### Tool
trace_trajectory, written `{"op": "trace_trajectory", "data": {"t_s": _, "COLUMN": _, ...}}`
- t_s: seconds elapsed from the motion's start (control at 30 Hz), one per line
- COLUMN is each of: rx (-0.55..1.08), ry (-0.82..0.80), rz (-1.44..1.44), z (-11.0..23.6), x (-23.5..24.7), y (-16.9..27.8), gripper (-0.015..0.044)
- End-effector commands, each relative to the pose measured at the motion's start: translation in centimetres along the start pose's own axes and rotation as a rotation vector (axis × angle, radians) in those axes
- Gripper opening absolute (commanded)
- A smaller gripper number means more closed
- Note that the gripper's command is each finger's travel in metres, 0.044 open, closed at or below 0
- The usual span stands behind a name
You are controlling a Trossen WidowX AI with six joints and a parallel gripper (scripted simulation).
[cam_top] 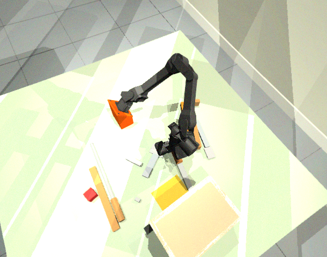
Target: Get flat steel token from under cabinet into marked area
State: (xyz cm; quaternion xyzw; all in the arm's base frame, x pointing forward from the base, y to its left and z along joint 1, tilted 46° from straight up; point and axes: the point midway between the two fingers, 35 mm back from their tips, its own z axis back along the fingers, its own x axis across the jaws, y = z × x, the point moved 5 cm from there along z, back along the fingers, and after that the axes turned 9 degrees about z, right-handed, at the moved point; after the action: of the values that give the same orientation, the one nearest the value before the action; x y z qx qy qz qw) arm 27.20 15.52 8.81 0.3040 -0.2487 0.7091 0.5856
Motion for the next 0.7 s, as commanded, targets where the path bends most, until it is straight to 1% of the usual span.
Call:
{"op": "trace_trajectory", "data": {"t_s": 0.0, "rx": -0.001, "ry": -0.001, "rz": 0.003, "z": 0.0, "x": 0.0, "y": -0.6, "gripper": 0.0}}
{"op": "trace_trajectory", "data": {"t_s": 0.67, "rx": -0.002, "ry": -0.001, "rz": 0.004, "z": 0.0, "x": -0.3, "y": -2.8, "gripper": 0.0}}
